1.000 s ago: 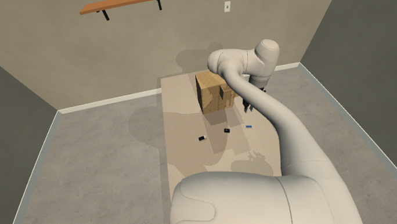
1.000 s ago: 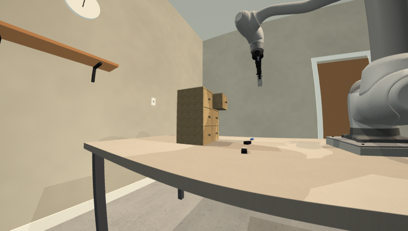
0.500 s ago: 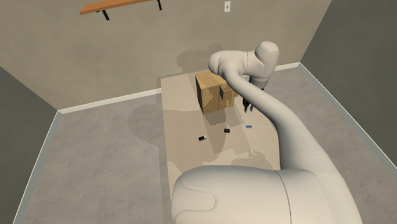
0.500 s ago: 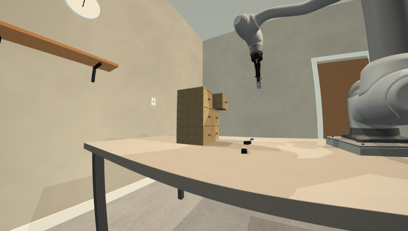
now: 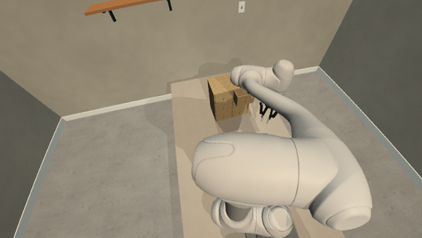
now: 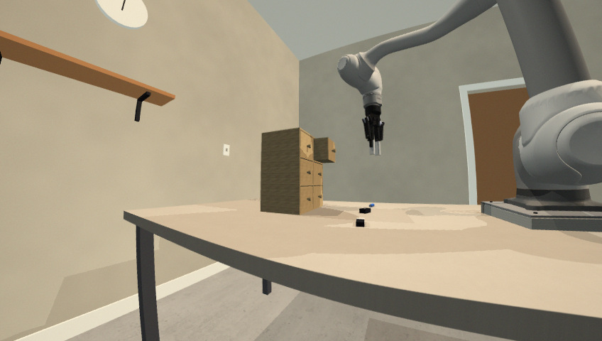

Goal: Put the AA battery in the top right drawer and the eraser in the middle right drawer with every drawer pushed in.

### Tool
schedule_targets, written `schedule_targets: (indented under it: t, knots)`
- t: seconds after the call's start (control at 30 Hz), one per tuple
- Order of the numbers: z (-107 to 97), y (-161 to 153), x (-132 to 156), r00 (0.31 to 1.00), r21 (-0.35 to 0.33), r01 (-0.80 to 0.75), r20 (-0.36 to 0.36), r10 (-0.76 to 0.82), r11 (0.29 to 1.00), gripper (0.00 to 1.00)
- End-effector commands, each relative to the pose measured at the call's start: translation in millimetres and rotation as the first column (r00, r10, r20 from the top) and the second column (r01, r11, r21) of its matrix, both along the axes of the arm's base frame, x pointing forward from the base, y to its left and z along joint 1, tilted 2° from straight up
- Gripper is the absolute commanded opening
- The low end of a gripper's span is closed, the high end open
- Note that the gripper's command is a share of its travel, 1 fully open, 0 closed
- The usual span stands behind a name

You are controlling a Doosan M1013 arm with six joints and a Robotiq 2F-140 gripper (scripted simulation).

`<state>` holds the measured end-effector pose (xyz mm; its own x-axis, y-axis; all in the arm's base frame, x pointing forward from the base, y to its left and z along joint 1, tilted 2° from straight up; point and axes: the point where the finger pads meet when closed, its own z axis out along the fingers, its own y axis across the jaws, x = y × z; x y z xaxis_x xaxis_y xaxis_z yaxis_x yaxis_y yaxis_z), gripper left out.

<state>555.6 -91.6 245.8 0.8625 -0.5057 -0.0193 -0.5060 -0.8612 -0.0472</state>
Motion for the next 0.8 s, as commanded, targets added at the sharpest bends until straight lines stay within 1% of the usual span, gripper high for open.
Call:
schedule_targets:
  t: [0.0, 0.03, 0.07, 0.1, 0.13, 0.17, 0.2, 0.23, 0.27, 0.3, 0.33, 0.4, 0.43, 0.53, 0.6, 0.63, 0.7, 0.77]
  knots:
    - [-37, -12, 15, 0.973, -0.016, 0.229, -0.006, -0.229, 0.973, 0.20]
    - [-37, -12, 15, 0.973, -0.016, 0.229, -0.006, -0.229, 0.973, 0.20]
    - [-55, -18, 19, 0.932, -0.017, 0.363, -0.010, -0.363, 0.932, 0.20]
    - [-73, -24, 23, 0.916, -0.014, 0.400, -0.013, -0.400, 0.916, 0.20]
    - [-73, -24, 23, 0.900, -0.016, 0.435, -0.013, -0.435, 0.900, 0.20]
    - [-90, -30, 26, 0.880, -0.013, 0.475, -0.016, -0.475, 0.880, 0.20]
    - [-90, -30, 26, 0.856, -0.016, 0.516, -0.017, -0.516, 0.857, 0.20]
    - [-106, -35, 29, 0.831, -0.014, 0.556, -0.019, -0.557, 0.831, 0.20]
    - [-106, -35, 29, 0.803, -0.017, 0.595, -0.020, -0.596, 0.803, 0.20]
    - [-120, -39, 31, 0.773, -0.015, 0.633, -0.023, -0.634, 0.774, 0.20]
    - [-120, -39, 31, 0.742, -0.018, 0.669, -0.023, -0.670, 0.743, 0.20]
    - [-145, -47, 33, 0.675, -0.017, 0.737, -0.028, -0.737, 0.675, 0.20]
    - [-145, -47, 33, 0.639, -0.020, 0.768, -0.028, -0.769, 0.640, 0.20]
    - [-169, -54, 34, 0.523, -0.023, 0.852, -0.032, -0.852, 0.524, 0.20]
    - [-169, -54, 34, 0.523, -0.023, 0.852, -0.032, -0.852, 0.524, 0.20]
    - [-174, -55, 34, 0.441, -0.030, 0.897, -0.030, -0.897, 0.442, 0.20]
    - [-179, -57, 34, 0.415, -0.030, 0.909, -0.030, -0.909, 0.416, 0.20]
    - [-179, -57, 34, 0.411, -0.030, 0.911, -0.030, -0.911, 0.412, 0.20]
